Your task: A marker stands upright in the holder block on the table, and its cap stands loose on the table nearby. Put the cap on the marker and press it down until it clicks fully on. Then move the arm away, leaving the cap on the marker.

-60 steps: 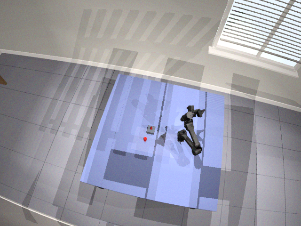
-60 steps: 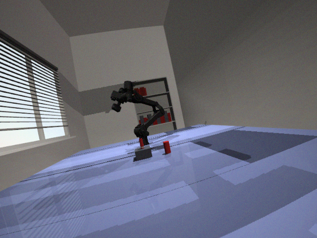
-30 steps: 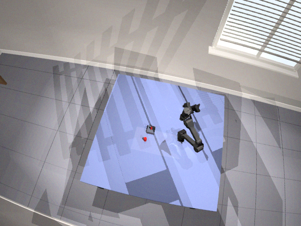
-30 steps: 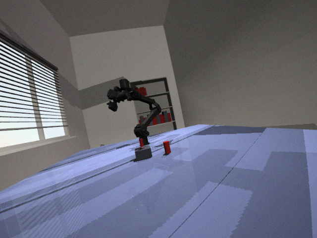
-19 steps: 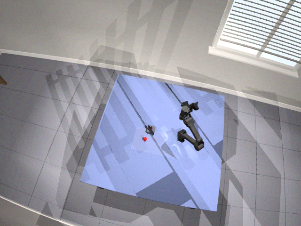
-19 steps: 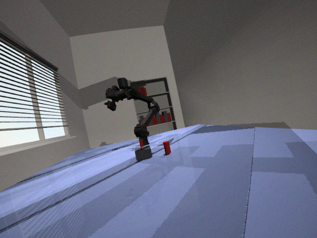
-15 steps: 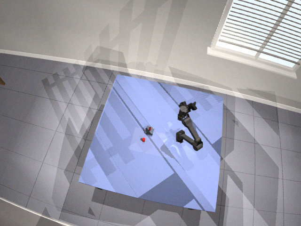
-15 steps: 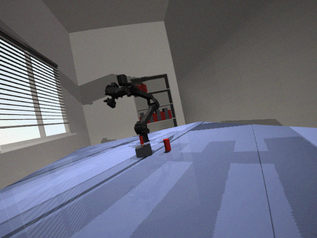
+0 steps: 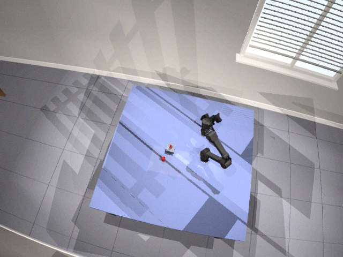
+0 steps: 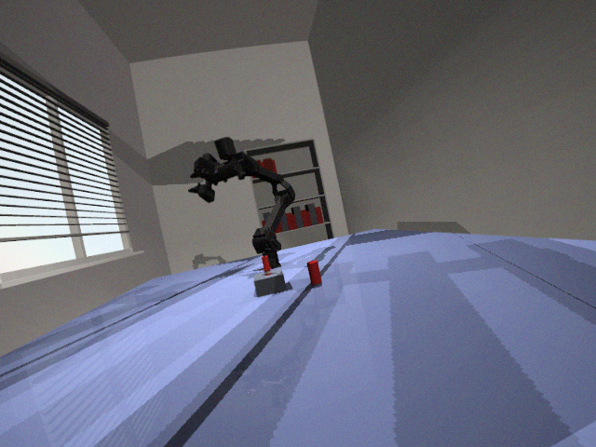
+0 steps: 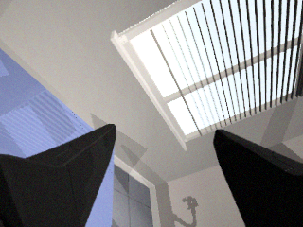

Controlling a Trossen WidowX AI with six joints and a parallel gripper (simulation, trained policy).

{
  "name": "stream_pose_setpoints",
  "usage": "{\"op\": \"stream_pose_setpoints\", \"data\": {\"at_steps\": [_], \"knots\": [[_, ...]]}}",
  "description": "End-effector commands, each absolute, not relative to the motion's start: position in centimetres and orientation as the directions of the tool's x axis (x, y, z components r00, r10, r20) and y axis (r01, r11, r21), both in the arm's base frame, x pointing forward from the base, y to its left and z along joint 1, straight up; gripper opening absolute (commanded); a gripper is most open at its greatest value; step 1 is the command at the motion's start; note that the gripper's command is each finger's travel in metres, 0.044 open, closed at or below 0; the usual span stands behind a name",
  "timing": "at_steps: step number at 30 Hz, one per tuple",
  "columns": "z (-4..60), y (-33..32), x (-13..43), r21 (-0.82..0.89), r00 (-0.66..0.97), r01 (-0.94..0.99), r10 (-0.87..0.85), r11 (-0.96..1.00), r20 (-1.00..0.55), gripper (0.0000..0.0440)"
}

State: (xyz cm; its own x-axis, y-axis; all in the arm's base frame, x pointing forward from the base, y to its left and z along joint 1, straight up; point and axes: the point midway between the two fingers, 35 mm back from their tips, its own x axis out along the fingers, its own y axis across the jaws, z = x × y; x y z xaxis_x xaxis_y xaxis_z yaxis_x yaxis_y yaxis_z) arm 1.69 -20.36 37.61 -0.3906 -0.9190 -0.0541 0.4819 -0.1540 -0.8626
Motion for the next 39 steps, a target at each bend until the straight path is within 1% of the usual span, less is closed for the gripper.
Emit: {"op": "stream_pose_setpoints", "data": {"at_steps": [1, 10, 39], "knots": [[37.6, -20.8, 2.9, -0.863, -0.351, 0.491, -0.934, -0.119, -0.071, 0.0311], [37.4, -21.4, 5.1, -0.859, -0.281, 0.509, -0.954, -0.058, -0.102, 0.0317], [36.2, -22.3, 12.7, -0.821, -0.062, 0.549, -0.972, 0.156, -0.226, 0.0317]]}}
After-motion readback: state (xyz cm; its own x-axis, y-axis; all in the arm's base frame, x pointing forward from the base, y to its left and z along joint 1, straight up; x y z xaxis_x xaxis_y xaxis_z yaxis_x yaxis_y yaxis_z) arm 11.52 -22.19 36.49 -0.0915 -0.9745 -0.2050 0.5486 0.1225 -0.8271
